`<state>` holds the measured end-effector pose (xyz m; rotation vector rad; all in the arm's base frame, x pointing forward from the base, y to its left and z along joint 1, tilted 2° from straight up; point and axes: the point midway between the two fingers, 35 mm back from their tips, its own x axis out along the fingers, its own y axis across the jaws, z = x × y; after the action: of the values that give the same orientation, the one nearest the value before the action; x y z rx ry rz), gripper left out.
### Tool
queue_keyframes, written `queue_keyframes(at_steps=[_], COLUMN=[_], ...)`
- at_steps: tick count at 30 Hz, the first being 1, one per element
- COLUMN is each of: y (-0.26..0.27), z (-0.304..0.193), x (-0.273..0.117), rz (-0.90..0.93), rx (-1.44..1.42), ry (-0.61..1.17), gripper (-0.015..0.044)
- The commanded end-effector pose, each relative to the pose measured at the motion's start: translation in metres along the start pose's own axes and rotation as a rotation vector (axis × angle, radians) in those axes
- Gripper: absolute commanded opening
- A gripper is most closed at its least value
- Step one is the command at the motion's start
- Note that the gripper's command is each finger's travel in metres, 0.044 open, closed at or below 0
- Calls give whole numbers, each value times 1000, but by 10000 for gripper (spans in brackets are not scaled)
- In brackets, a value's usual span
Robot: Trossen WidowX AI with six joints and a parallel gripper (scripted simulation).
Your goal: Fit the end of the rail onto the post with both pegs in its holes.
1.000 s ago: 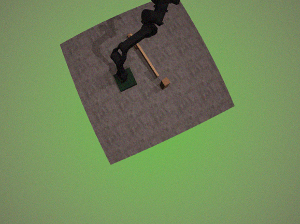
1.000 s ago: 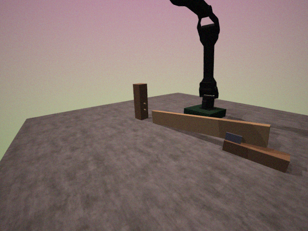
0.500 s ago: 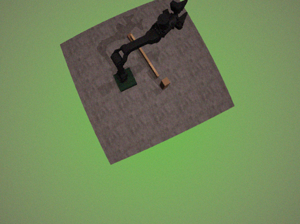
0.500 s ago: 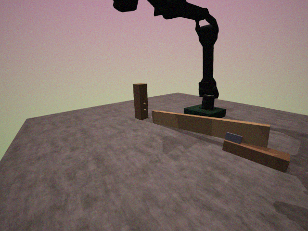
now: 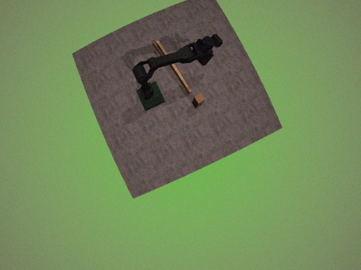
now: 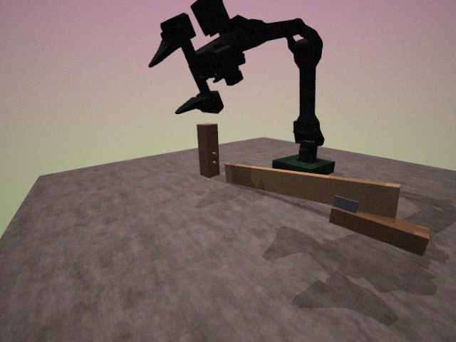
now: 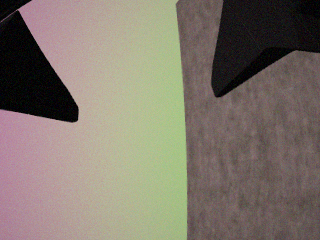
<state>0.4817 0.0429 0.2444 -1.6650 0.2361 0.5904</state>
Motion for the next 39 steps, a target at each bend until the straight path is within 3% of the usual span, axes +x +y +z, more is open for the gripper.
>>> queue_keyframes(at_steps=[1,7,17,39], y=[35,129,248,268], z=[-6,-16,-15,-10], x=[-2,-21,-96,-86], rz=[125,479,1043,1052], rx=[31,49,76,77], ry=[15,33,-17,-19], gripper=[440,440,440,440])
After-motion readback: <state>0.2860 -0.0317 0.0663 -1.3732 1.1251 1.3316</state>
